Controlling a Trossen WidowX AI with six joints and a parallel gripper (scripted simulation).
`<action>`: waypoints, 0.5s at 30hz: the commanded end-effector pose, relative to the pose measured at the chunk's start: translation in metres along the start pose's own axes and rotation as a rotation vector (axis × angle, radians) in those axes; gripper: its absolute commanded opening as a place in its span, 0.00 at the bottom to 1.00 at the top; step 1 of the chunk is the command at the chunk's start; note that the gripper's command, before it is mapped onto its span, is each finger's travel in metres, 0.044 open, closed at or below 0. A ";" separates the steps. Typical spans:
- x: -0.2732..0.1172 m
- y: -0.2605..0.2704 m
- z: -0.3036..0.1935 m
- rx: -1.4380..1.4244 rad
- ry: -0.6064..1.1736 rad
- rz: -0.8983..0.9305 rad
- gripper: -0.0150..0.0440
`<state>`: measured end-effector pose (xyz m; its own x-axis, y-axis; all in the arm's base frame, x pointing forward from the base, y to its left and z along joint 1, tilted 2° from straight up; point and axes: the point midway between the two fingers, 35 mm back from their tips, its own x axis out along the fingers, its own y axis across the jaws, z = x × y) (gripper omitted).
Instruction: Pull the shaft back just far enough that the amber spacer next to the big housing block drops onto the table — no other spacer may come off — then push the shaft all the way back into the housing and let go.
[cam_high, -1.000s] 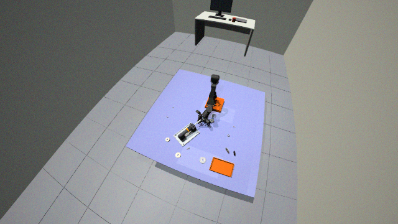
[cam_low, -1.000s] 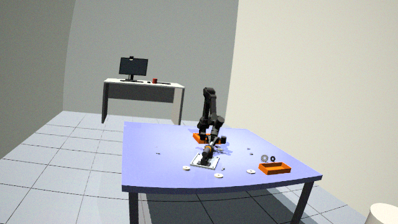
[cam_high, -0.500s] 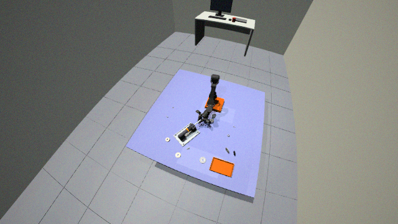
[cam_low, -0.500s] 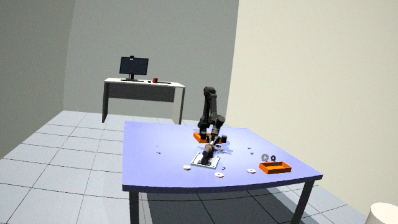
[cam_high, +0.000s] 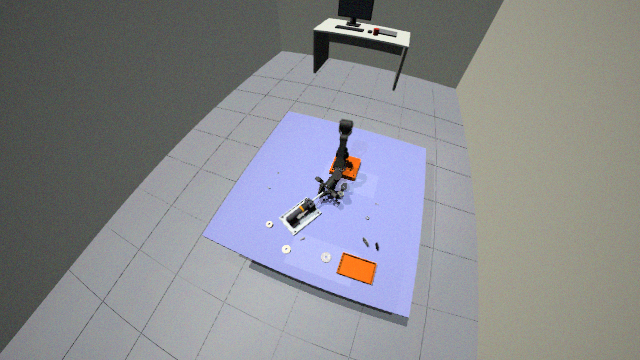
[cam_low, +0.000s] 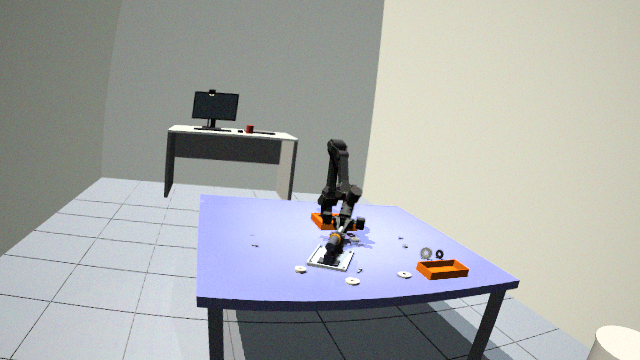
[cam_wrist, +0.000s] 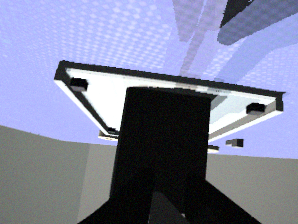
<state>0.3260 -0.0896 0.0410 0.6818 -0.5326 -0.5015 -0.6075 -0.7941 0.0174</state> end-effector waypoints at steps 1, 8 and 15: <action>-0.001 0.000 0.001 0.004 0.000 0.002 0.25; -0.002 0.000 0.001 0.004 0.000 0.002 0.25; -0.002 0.000 0.001 0.004 0.000 0.002 0.25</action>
<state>0.3245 -0.0884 0.0410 0.6817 -0.5326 -0.5016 -0.6076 -0.7940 0.0174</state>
